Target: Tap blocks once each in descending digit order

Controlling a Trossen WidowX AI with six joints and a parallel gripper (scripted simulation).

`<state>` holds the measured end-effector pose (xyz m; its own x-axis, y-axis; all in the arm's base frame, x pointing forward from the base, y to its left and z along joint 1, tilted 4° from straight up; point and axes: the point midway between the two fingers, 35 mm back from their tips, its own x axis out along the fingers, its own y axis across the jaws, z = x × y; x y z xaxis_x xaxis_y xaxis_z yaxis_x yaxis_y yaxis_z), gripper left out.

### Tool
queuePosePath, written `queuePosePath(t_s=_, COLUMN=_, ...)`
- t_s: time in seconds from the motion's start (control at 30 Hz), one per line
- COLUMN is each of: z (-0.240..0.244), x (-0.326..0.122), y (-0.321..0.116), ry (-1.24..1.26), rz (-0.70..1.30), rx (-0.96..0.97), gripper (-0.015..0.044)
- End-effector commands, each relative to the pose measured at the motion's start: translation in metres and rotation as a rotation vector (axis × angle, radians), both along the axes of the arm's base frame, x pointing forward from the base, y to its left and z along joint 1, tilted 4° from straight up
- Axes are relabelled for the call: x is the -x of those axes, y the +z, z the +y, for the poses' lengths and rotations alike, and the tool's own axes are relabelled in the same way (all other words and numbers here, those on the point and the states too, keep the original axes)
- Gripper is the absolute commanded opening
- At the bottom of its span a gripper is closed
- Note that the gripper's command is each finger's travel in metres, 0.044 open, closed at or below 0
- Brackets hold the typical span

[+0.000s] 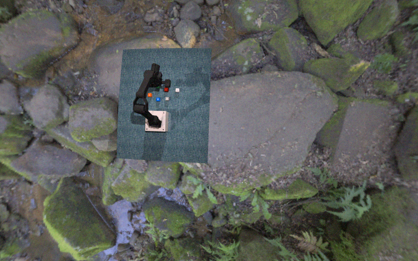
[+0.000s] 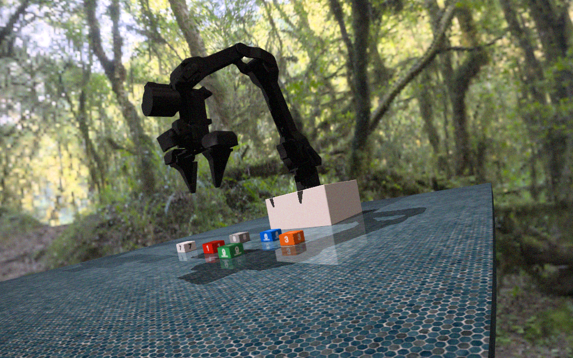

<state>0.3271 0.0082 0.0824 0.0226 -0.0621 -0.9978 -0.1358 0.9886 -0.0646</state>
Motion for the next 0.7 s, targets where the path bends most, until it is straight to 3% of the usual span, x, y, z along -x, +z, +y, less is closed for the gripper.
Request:
queuePosePath(t_s=0.0, z=-0.001, x=0.000, y=0.000, ry=0.006, rz=-0.002, rx=0.001, gripper=0.0400)
queuePosePath(t_s=0.23, z=-0.003, x=-0.001, y=0.000, ry=0.006, rz=-0.003, rx=0.001, gripper=0.0400)
queuePosePath(t_s=0.47, z=-0.088, x=-0.018, y=0.007, ry=0.006, rz=-0.004, rx=0.010, gripper=0.0400)
queuePosePath(t_s=0.67, z=-0.090, x=-0.018, y=0.007, ry=0.006, rz=-0.004, rx=0.010, gripper=0.0400)
